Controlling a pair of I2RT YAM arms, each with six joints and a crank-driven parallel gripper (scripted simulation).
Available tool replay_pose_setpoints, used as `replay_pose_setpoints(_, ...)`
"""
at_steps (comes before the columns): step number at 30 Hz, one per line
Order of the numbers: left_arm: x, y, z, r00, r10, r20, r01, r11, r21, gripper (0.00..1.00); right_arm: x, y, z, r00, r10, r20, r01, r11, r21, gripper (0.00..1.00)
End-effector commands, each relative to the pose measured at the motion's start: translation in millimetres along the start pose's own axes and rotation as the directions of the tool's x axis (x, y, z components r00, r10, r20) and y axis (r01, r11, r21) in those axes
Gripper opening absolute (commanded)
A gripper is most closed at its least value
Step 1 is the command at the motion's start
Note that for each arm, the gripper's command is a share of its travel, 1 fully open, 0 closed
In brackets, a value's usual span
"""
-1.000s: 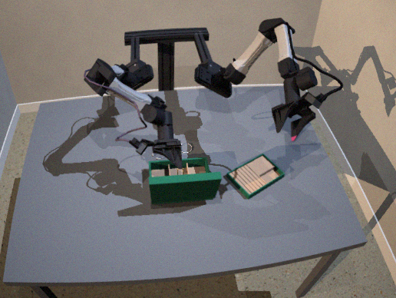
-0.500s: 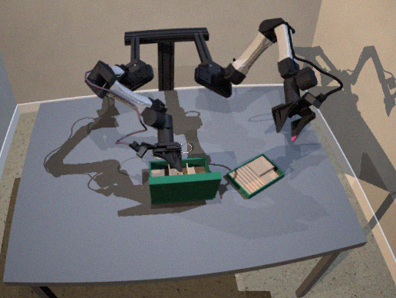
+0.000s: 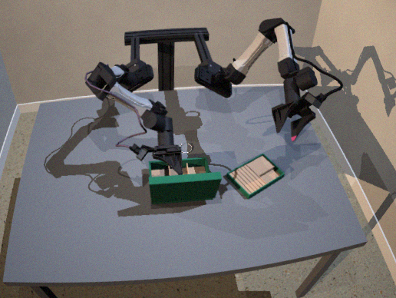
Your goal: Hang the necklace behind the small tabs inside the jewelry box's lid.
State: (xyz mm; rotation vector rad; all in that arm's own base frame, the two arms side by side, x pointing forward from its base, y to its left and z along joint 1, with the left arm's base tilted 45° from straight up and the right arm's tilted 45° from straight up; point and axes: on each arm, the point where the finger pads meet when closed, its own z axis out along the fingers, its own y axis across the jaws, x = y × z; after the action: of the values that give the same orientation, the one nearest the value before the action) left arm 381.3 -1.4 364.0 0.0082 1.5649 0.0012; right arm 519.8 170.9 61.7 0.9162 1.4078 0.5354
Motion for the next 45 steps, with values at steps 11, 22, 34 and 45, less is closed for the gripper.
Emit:
replay_pose_setpoints(11, -32.6, -1.3, -6.0, 0.997, -0.002, 0.083, 0.002, 1.000, 0.010, 1.00, -0.7, 17.8, 12.5, 1.000, 0.003, -0.005, -0.003, 1.000, -0.023, 0.00)
replay_pose_setpoints(22, -32.6, -1.3, -6.0, 0.997, -0.002, 0.083, 0.002, 1.000, 0.010, 1.00, -1.8, 9.0, 27.7, 1.000, -0.006, 0.000, 0.006, 1.000, -0.003, 0.00)
replay_pose_setpoints(34, -32.6, -1.3, -6.0, 0.997, -0.002, 0.083, 0.002, 1.000, 0.010, 1.00, 0.7, 40.6, 20.4, 1.000, 0.014, -0.014, -0.015, 0.999, -0.051, 0.00)
replay_pose_setpoints(45, -32.6, -1.3, -6.0, 0.997, -0.002, 0.083, 0.002, 1.000, 0.010, 1.00, -6.8, 40.6, 20.8, 0.999, 0.035, 0.007, -0.034, 0.998, -0.060, 0.10)
